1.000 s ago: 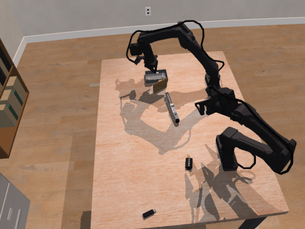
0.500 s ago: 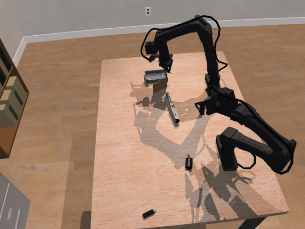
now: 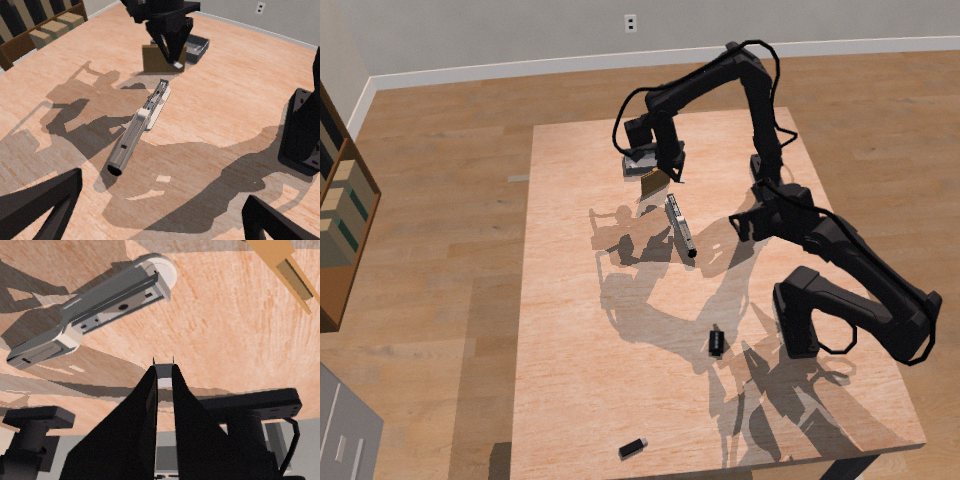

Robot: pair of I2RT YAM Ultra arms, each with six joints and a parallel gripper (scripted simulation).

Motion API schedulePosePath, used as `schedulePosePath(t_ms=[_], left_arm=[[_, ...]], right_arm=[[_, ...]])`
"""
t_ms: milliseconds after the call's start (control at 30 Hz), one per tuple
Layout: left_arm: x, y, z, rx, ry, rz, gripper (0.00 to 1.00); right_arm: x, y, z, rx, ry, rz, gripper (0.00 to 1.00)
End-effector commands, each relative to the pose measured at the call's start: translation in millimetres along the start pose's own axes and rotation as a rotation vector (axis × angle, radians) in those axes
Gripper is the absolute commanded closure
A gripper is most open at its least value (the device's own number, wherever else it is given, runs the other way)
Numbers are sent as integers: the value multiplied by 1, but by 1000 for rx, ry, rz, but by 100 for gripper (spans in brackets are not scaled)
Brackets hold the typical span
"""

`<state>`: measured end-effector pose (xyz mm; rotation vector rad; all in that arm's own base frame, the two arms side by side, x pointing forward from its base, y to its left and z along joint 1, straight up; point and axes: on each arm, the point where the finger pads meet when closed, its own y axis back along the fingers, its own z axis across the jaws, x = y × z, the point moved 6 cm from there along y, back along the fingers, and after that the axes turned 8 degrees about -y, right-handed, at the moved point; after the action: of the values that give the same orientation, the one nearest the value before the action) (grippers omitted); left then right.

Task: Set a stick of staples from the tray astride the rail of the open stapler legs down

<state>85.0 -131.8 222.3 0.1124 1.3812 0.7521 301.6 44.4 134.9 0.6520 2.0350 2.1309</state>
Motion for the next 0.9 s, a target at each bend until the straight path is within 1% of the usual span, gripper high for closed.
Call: schedulePosePath(t_ms=[0, 300, 400, 600, 667, 733, 867], left_arm=[[-4, 4, 1, -11, -2, -23, 0], [-4, 4, 1, -11, -2, -23, 0], [-4, 4, 1, -11, -2, -23, 0], [-4, 4, 1, -11, -2, -23, 0], [-4, 4, 1, -11, -2, -23, 0], [-4, 4, 1, -11, -2, -23, 0], [-4, 4, 1, -11, -2, -23, 0]], right_arm=[[-9, -6, 23, -4, -60, 2, 96], [-8, -14, 35, 21, -35, 12, 96], [-6, -14, 32, 49, 22, 20, 96], [-6, -14, 34, 123, 329, 18, 96], [-6, -14, 35, 143, 411, 17, 96], [-6, -14, 35, 143, 411, 17, 96], [-8, -14, 40, 186, 612, 1, 96]])
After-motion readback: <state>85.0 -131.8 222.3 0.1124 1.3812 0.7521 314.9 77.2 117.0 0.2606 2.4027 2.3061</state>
